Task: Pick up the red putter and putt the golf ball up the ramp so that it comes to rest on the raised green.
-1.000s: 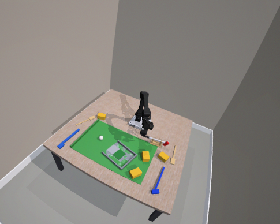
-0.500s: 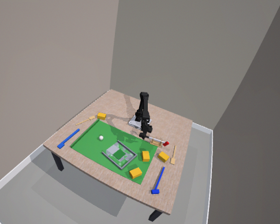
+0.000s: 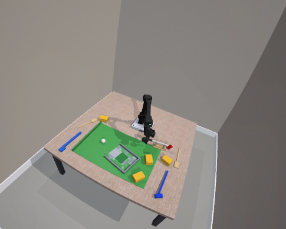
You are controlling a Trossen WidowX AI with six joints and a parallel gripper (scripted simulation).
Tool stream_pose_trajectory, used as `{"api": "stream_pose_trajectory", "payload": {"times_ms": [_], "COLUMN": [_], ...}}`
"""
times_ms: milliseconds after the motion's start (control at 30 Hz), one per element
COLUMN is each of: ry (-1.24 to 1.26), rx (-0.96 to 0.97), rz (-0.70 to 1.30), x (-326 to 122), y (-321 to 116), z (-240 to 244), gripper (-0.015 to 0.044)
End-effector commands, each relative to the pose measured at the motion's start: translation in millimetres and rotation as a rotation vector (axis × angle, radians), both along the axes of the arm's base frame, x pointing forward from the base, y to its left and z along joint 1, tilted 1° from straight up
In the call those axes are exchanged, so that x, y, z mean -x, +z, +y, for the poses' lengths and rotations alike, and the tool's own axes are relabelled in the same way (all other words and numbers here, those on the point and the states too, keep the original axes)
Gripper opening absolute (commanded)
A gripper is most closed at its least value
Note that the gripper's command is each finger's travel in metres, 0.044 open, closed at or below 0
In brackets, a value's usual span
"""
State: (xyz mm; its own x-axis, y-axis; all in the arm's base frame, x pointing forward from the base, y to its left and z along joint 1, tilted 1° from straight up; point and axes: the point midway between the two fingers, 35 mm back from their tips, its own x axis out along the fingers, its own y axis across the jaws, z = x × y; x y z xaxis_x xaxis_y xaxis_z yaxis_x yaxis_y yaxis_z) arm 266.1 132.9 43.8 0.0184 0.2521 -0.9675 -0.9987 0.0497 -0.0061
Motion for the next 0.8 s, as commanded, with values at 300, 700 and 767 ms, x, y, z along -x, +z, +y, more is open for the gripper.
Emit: {"api": "stream_pose_trajectory", "payload": {"times_ms": [300, 700, 767], "ry": [0.000, 0.000, 0.000], "rx": [0.000, 0.000, 0.000], "rz": [0.001, 0.001, 0.001], "x": [0.3, 0.3, 0.3], "y": [-5.6, -5.6, -5.6], "z": [-0.1, -0.1, -0.1], "gripper": [0.0282, 0.0026, 0.0013]}}
